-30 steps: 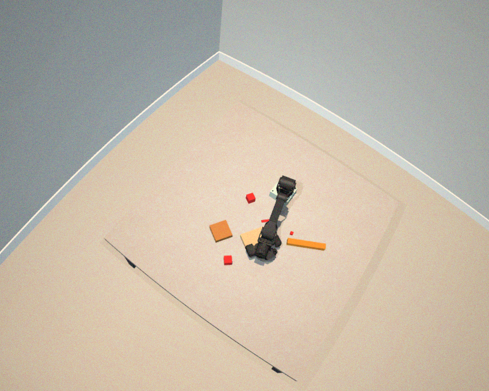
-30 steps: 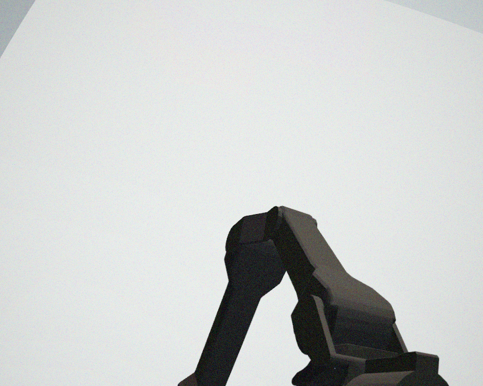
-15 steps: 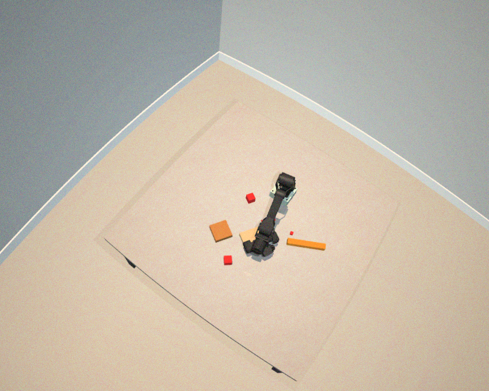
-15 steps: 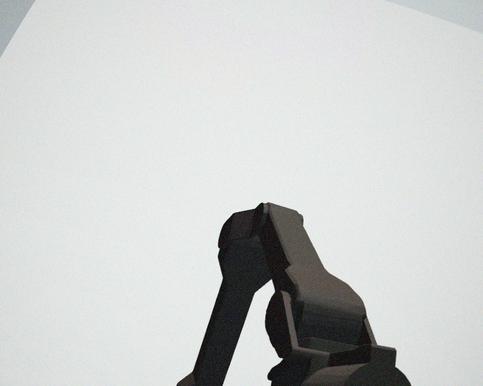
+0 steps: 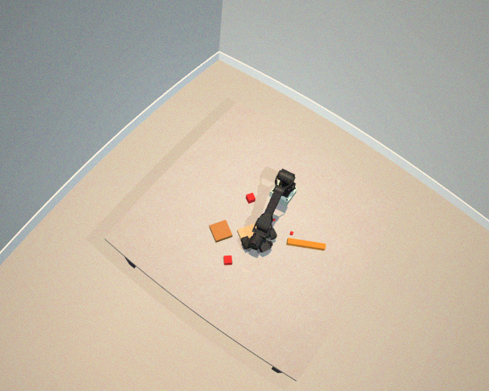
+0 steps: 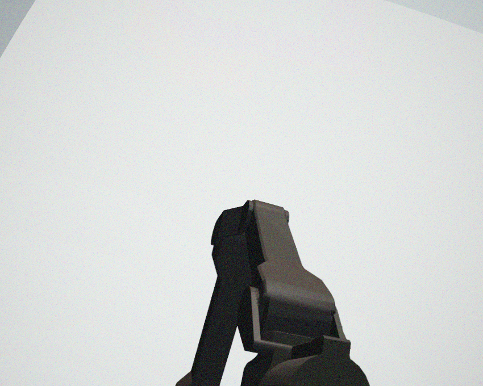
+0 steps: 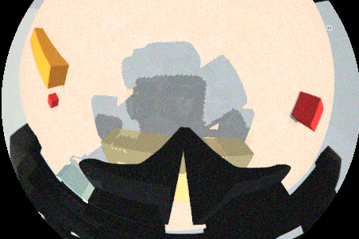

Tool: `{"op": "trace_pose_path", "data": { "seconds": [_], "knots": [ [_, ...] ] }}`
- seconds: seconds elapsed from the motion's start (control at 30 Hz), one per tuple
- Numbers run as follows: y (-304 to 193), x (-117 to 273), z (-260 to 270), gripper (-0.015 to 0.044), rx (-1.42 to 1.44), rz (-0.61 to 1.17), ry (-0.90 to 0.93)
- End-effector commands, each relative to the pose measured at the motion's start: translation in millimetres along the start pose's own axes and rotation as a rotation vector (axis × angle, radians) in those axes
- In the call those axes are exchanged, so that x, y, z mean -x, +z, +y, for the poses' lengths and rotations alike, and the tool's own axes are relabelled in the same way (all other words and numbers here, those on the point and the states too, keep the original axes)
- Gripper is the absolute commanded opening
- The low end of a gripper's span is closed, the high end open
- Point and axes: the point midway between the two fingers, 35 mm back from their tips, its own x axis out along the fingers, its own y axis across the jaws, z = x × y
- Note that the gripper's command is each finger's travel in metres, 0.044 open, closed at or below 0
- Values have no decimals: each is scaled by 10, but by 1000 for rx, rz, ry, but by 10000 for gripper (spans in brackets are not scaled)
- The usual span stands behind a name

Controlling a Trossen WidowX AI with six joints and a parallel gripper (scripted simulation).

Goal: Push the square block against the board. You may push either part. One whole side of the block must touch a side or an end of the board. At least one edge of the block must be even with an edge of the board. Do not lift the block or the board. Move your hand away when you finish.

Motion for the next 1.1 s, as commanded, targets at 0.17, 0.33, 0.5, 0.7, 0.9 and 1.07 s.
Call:
{"op": "trace_pose_path", "data": {
  "seconds": [0.17, 0.33, 0.5, 0.7, 0.9, 1.07],
  "knots": [
    [-183, -32, 11, 0, -1, 14, 7],
    [-265, -33, 15, 0, -1, 15, 7],
    [-347, -34, 22, 0, -1, 16, 7],
    [-444, -36, 32, 0, -1, 16, 7],
    [-540, -38, 47, 0, -1, 17, 7],
    [-619, -41, 61, 0, -1, 18, 7]
  ]
}}
